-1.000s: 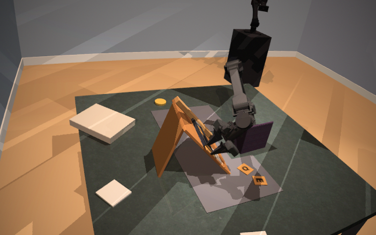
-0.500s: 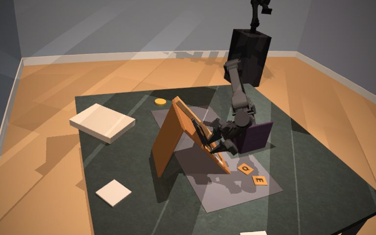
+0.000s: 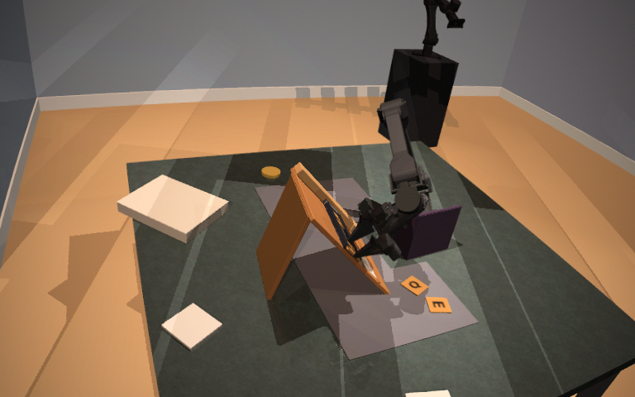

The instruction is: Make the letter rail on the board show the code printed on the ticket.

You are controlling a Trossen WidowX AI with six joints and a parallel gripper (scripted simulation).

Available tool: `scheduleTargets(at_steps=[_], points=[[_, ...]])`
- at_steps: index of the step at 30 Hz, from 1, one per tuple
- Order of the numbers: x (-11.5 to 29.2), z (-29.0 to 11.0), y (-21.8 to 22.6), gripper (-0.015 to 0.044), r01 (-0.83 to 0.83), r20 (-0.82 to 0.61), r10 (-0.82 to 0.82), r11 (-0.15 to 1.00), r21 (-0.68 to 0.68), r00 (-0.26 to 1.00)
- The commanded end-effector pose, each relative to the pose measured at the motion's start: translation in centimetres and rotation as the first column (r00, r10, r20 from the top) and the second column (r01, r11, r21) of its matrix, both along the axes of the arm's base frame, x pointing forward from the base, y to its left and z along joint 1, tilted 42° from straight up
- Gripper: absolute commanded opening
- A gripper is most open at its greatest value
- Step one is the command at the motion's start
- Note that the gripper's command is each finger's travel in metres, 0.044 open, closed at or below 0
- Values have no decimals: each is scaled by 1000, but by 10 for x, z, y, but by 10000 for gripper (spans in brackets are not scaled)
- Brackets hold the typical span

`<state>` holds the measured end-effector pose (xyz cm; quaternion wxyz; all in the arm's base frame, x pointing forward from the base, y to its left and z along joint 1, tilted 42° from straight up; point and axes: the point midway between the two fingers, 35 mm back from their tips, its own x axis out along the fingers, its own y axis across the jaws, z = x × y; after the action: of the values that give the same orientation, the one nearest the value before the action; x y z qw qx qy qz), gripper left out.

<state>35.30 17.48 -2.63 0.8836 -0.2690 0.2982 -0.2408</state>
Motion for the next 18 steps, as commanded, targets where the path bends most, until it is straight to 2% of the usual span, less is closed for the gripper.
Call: scheduleTargets(at_steps=[1,18], points=[[0,1,-1,0,-2,-2,2,1000,-6,1000],[-3,6,-8,0,-2,-2,2,1000,-6,1000]])
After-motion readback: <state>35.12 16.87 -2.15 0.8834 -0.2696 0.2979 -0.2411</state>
